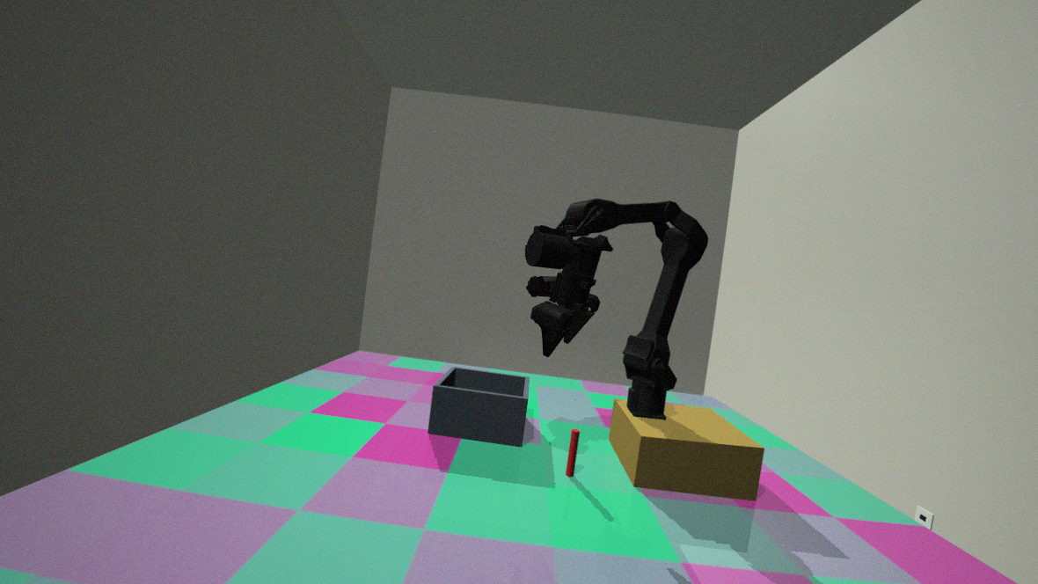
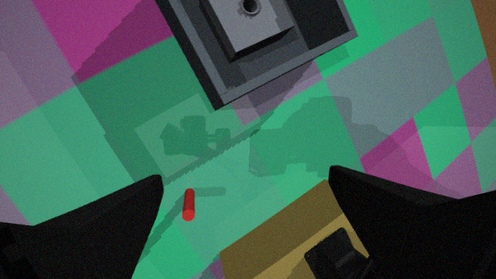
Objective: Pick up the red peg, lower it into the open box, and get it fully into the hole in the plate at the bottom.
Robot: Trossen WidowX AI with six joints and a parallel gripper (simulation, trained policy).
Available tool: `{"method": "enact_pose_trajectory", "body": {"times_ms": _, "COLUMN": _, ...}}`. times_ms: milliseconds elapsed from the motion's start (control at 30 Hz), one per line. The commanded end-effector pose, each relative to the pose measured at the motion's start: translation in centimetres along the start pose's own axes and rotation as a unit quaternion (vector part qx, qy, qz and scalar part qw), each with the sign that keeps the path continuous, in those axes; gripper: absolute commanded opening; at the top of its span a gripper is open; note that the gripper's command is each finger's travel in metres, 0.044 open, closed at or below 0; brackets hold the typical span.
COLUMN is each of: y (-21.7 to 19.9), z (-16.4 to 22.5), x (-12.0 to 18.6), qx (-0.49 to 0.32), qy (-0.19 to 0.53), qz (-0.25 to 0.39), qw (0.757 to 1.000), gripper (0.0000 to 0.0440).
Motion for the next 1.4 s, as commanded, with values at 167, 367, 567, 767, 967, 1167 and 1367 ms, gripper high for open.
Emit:
{"method": "enact_pose_trajectory", "body": {"times_ms": 167, "y": 0.2, "z": 4.1, "x": -3.0, "qx": -0.048, "qy": 0.069, "qz": 0.075, "qw": 0.994, "gripper": 0.0440}}
{"method": "enact_pose_trajectory", "body": {"times_ms": 367, "y": 0.9, "z": 6.0, "x": -4.9, "qx": -0.065, "qy": 0.090, "qz": 0.103, "qw": 0.988, "gripper": 0.0440}}
{"method": "enact_pose_trajectory", "body": {"times_ms": 567, "y": 1.9, "z": 7.3, "x": -6.8, "qx": -0.073, "qy": 0.100, "qz": 0.109, "qw": 0.986, "gripper": 0.0440}}
{"method": "enact_pose_trajectory", "body": {"times_ms": 767, "y": 2.9, "z": 8.2, "x": -8.9, "qx": -0.076, "qy": 0.103, "qz": 0.101, "qw": 0.987, "gripper": 0.0440}}
{"method": "enact_pose_trajectory", "body": {"times_ms": 967, "y": 3.9, "z": 8.9, "x": -11.4, "qx": -0.081, "qy": 0.102, "qz": 0.086, "qw": 0.988, "gripper": 0.0440}}
{"method": "enact_pose_trajectory", "body": {"times_ms": 1167, "y": 4.5, "z": 9.5, "x": -13.9, "qx": -0.088, "qy": 0.097, "qz": 0.069, "qw": 0.989, "gripper": 0.0440}}
{"method": "enact_pose_trajectory", "body": {"times_ms": 1367, "y": 4.7, "z": 10.0, "x": -15.8, "qx": -0.089, "qy": 0.098, "qz": 0.065, "qw": 0.989, "gripper": 0.0384}}
Point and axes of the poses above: the point midway between the two fingers, 35 mm back from their tips, its own x axis back along the fingers, its own y axis across the jaws, z = x × y, the point moved 3 cm from there along x, back along the fingers, and after that the axes turned 9 degrees about -x, right-handed, at the moved point
